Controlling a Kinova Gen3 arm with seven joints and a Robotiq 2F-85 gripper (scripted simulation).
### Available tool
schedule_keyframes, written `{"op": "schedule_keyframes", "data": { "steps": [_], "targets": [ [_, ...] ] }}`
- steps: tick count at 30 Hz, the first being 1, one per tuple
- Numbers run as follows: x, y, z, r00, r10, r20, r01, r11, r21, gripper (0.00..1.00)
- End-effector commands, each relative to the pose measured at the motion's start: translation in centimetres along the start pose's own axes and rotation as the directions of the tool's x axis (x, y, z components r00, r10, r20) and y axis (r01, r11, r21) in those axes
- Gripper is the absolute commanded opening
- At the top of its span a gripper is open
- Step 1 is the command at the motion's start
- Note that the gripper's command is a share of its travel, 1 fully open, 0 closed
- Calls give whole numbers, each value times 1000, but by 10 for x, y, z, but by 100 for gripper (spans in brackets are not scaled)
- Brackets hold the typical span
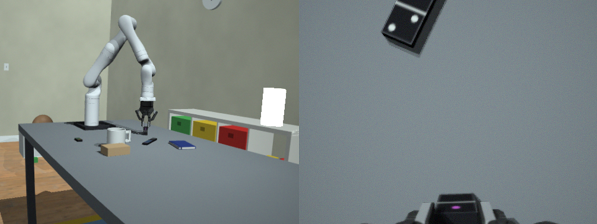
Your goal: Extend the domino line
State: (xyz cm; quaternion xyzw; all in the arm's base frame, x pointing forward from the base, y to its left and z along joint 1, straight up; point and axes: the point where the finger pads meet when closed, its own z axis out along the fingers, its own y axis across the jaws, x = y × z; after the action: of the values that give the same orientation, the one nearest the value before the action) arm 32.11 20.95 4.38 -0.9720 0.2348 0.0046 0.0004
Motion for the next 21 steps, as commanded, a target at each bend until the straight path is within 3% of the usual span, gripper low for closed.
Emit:
{"op": "schedule_keyframes", "data": {
  "steps": [1,21],
  "targets": [
    [1,1,1,1000,-7,-7,7,1000,-1,33],
    [1,1,1,1000,-7,-21,7,1000,-1,33]
  ]
}}
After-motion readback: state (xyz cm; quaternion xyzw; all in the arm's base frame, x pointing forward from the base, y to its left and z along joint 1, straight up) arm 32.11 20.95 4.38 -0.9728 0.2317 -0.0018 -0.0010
